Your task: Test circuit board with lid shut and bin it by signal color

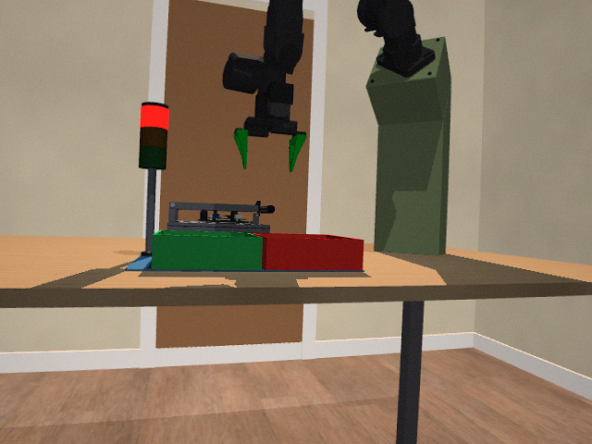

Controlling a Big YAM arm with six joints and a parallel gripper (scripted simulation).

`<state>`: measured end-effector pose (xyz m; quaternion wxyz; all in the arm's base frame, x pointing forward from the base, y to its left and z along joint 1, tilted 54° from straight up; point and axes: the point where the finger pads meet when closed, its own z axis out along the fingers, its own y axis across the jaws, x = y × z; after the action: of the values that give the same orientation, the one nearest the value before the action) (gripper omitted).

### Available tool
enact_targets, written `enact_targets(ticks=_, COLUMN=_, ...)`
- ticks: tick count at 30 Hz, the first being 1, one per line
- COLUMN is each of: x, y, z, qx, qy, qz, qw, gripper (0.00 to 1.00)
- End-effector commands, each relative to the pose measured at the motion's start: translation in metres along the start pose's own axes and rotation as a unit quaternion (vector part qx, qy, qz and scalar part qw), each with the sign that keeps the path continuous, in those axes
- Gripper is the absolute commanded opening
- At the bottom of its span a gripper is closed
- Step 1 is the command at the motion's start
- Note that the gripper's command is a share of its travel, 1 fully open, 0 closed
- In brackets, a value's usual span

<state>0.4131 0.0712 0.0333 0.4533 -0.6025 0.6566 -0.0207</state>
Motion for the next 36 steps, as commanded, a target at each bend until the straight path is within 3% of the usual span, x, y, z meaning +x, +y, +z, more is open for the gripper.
enact_targets(ticks=1, x=-0.0035, y=0.0015, z=-0.0031, qx=-0.002, qy=-0.003, qz=-0.004, qw=1.000, gripper=1.00)
enact_targets(ticks=10, x=-0.0035, y=0.0015, z=-0.0031, qx=-0.002, qy=-0.003, qz=-0.004, qw=1.000, gripper=1.00)
enact_targets(ticks=11, x=-0.0035, y=0.0015, z=-0.0031, qx=-0.002, qy=-0.003, qz=-0.004, qw=1.000, gripper=0.00)
enact_targets(ticks=36, x=-0.0035, y=0.0015, z=-0.0031, qx=-0.002, qy=-0.003, qz=-0.004, qw=1.000, gripper=0.00)
